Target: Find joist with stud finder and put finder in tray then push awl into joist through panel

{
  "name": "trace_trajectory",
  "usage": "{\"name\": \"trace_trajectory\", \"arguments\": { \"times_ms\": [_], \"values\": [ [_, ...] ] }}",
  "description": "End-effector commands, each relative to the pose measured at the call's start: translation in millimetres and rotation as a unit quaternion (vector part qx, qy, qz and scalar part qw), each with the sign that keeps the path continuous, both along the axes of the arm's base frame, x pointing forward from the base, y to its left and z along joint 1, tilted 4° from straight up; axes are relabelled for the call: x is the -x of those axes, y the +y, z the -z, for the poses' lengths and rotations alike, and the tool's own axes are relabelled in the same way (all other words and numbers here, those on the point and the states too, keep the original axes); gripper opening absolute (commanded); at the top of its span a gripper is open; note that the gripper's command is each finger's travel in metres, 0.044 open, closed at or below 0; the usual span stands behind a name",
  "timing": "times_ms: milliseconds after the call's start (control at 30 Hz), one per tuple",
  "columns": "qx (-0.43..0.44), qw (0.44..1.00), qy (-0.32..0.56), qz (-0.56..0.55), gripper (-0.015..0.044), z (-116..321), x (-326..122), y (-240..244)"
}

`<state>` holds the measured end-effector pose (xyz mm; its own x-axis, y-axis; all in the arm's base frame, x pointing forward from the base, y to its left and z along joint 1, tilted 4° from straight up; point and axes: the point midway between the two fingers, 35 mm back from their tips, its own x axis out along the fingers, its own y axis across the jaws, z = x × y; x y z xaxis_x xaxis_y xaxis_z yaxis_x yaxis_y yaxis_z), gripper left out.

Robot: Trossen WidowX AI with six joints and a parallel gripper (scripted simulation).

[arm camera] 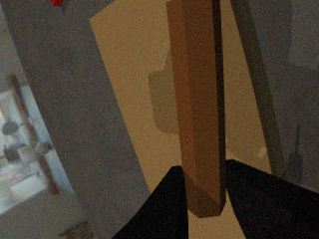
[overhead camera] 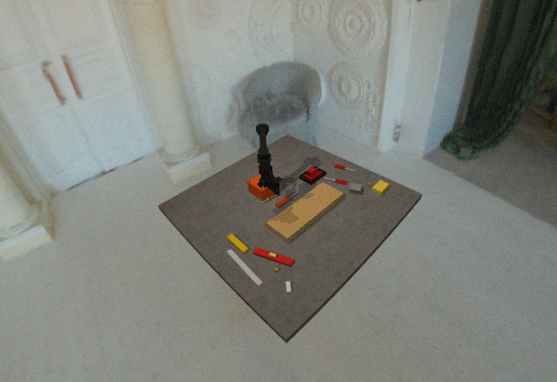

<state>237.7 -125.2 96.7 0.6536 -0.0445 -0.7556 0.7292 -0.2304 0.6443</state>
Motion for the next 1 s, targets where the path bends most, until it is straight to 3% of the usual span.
{"name": "trace_trajectory", "arguments": {
  "times_ms": [0, 467, 967],
  "values": [
    [-0.039, 0.998, -0.036, 0.046, 0.0000, -6.8, -4.7, -0.6],
    [-0.189, 0.956, -0.139, 0.176, 0.0000, -29.7, -16.5, -1.9],
    [-0.365, 0.865, -0.223, 0.264, 0.0000, -56.7, -22.4, 1.3]
  ]
}}
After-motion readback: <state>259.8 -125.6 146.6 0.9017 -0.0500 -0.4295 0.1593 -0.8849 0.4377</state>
